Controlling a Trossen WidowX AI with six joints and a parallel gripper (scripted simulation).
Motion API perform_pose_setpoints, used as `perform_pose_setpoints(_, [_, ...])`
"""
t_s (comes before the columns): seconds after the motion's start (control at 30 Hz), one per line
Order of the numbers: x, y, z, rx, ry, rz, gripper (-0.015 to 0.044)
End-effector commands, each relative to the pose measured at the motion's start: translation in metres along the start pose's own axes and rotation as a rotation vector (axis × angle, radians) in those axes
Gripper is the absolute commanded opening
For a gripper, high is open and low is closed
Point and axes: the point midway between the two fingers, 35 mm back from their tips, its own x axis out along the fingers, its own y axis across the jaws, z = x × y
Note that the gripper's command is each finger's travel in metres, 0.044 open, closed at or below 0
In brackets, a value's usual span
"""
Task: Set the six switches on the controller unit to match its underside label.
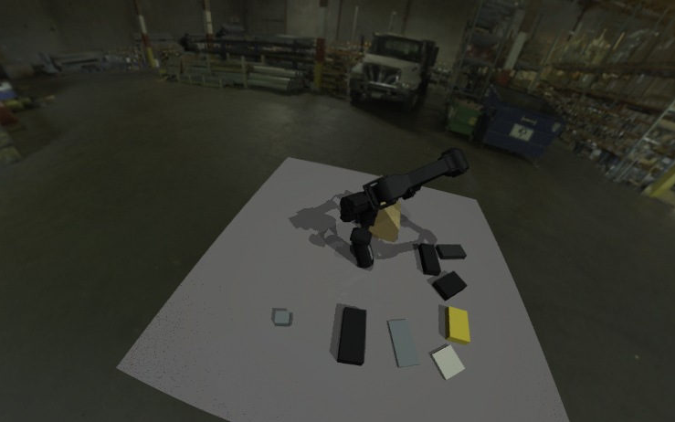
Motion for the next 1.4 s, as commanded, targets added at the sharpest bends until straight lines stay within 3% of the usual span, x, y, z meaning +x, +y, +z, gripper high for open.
perform_pose_setpoints(0.0, [0.0,-0.001,-0.007,0.006,0.014,0.003,0.0336])
perform_pose_setpoints(1.37, [-0.003,0.0,-0.036,0.006,0.016,0.002,0.0337])
